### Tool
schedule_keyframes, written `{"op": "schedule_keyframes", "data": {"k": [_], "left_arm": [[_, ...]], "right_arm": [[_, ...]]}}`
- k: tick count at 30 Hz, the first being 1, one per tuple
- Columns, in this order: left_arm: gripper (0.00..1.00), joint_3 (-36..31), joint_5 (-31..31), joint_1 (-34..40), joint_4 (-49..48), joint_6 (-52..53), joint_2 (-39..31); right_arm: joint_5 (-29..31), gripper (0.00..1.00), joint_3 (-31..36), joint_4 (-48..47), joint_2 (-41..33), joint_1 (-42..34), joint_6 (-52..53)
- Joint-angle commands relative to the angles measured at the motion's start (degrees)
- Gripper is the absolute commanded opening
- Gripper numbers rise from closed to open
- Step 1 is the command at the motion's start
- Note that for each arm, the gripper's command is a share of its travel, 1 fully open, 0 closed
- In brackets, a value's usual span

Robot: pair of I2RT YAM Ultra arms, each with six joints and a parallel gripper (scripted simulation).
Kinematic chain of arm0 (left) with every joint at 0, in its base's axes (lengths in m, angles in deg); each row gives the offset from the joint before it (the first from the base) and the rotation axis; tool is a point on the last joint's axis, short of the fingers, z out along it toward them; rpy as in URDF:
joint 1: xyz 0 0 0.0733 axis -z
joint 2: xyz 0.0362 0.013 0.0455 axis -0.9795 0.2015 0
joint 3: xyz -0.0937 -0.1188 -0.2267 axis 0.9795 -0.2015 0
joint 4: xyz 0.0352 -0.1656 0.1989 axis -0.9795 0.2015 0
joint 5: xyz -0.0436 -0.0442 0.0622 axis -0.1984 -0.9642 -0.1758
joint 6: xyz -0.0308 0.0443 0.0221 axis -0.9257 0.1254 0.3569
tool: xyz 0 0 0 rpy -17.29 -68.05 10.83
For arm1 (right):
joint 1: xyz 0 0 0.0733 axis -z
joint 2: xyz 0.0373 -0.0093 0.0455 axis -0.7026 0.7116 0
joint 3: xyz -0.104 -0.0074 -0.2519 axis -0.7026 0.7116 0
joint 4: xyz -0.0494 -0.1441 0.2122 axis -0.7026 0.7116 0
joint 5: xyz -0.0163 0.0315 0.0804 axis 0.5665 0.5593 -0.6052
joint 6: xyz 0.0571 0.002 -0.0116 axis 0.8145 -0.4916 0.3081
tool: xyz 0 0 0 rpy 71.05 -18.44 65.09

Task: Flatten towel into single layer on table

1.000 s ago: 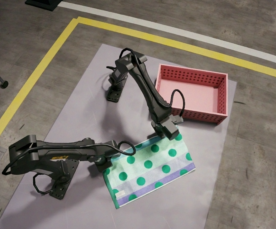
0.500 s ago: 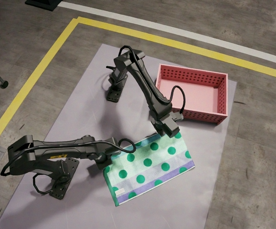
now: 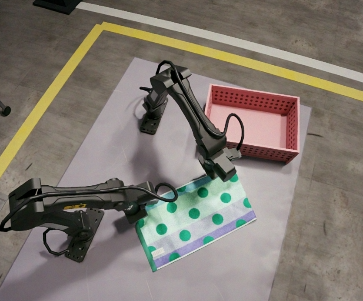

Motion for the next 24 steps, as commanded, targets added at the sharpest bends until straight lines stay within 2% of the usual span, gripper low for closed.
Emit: {"op": "schedule_keyframes", "data": {"k": [1,8,9,13,14,16,17,19,20,23,24], "left_arm": [[0.00,2.82,1.15,1.54,0.83,1.86,0.87],[0.00,8.98,2.73,3.86,2.88,7.06,2.03],[0.00,12.68,3.56,5.25,3.75,10.16,2.58],[0.00,13.88,3.57,4.78,4.42,11.21,3.39],[0.00,18.51,4.27,6.52,5.44,14.43,4.40],[0.00,18.73,4.41,6.54,5.42,16.00,4.56],[0.00,23.83,4.98,7.86,6.42,19.32,5.76],[0.00,24.36,5.07,7.83,6.44,21.65,6.13],[0.00,29.80,5.47,9.05,7.24,25.15,7.53],[0.00,31.51,5.23,8.87,7.93,28.33,8.60],[0.00,37.27,5.41,9.94,8.40,32.05,10.29]], "right_arm": [[-0.59,0.00,-2.11,2.19,-3.14,1.57,-1.30],[-1.32,0.00,-3.52,6.77,-7.99,6.26,-4.45],[-1.51,0.00,-4.57,9.24,-10.42,9.05,-5.75],[-1.95,0.00,-5.30,10.23,-10.61,9.78,-6.45],[-2.12,0.00,-6.91,12.98,-12.79,12.96,-7.48],[-2.35,0.00,-7.26,13.46,-12.82,13.39,-7.91],[-2.41,0.00,-9.28,16.23,-14.65,16.76,-8.40],[-2.79,0.00,-9.92,16.97,-14.64,17.51,-9.11],[-2.75,0.00,-12.38,19.65,-16.09,21.01,-8.93],[-3.38,0.00,-13.45,20.73,-15.88,22.20,-10.04],[-3.23,0.00,-16.29,23.19,-16.95,25.72,-9.12]]}}
